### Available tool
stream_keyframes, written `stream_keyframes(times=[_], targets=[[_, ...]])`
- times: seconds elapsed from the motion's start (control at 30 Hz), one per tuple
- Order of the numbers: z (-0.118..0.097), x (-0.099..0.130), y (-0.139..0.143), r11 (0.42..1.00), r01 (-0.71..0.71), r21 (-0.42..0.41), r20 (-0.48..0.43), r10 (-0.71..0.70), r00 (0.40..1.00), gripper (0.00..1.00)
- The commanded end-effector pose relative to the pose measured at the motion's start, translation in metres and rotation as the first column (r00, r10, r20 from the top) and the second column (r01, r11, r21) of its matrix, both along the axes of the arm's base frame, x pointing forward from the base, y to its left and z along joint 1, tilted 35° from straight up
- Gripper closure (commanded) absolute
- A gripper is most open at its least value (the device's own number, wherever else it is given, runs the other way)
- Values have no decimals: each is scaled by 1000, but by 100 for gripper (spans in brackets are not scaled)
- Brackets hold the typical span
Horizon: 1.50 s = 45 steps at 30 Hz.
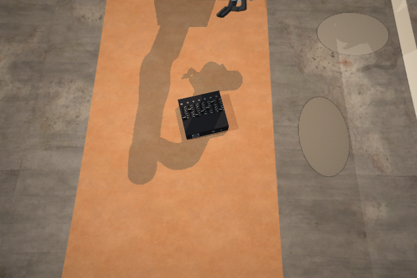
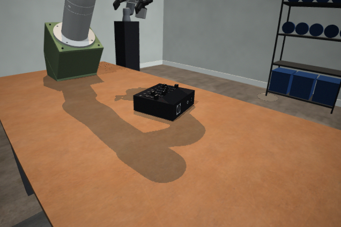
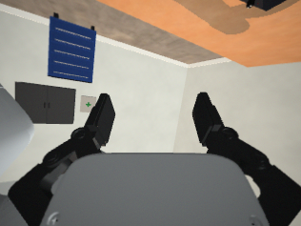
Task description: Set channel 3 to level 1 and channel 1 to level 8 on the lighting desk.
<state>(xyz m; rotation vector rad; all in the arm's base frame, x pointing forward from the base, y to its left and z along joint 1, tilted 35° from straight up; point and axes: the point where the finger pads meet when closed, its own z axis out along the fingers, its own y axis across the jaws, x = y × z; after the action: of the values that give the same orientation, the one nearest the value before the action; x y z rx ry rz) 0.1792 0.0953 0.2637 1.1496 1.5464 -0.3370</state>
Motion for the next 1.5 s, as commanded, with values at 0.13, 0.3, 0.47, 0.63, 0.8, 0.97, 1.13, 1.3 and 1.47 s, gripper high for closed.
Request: stream_keyframes(times=[0.13, 0.3, 0.47, 0.63, 0.8, 0.97, 1.13, 1.3, 1.47], targets=[[0, 0, 0, 1000, 0, 1, 0, 0, 1000, 0], [0, 0, 0, 1000, 0, 1, 0, 0, 1000, 0], [0, 0, 0, 1000, 0, 1, 0, 0, 1000, 0], [-2, 2, 1, 1000, 5, 13, -9, -5, 1000, 0], [-27, 30, 12, 983, 73, 170, -121, -52, 991, 0], [-46, 70, 25, 925, 138, 354, -215, -63, 975, 0], [-50, 88, 29, 893, 155, 422, -237, -56, 970, 0], [-50, 130, 33, 812, 173, 557, -258, -29, 966, 0], [-40, 174, 29, 721, 162, 673, -240, 7, 971, 0]])
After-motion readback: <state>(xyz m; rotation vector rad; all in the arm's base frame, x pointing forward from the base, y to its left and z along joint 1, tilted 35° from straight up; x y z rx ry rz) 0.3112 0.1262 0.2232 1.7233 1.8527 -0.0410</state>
